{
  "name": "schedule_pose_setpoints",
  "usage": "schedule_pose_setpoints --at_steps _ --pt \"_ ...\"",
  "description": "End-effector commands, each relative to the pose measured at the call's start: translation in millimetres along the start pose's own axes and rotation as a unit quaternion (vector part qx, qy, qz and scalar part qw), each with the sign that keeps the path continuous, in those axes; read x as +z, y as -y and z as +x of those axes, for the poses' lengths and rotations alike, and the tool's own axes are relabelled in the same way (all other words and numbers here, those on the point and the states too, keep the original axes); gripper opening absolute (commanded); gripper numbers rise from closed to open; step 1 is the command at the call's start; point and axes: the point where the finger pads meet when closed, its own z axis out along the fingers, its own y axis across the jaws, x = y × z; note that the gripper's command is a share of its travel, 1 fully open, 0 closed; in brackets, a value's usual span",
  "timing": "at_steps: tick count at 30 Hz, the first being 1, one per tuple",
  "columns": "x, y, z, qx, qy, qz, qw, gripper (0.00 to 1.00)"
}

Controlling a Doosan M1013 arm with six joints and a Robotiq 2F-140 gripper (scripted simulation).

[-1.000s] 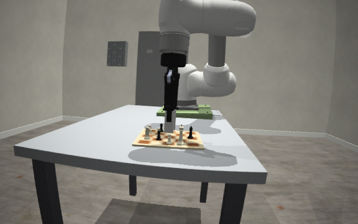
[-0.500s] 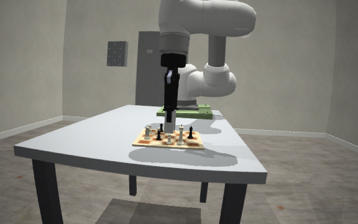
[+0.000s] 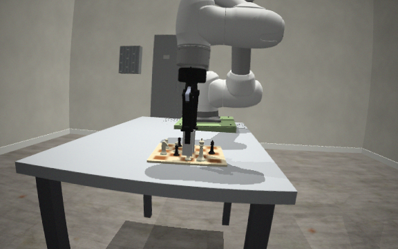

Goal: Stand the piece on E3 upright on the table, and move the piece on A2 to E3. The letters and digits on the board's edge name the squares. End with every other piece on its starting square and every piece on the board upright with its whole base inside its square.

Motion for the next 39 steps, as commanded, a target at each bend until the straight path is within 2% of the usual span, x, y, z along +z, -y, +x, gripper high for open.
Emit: schedule_pose_setpoints --at_steps 1,11,39 --pt "3.6 0.0 0.0 0.0 0.0 0.0 1.0 0.2" --pt "10.3 0.0 0.0 0.0 0.0 0.0 1.0 0.2" --pt "10.4 0.0 0.0 0.0 0.0 0.0 1.0 0.2"
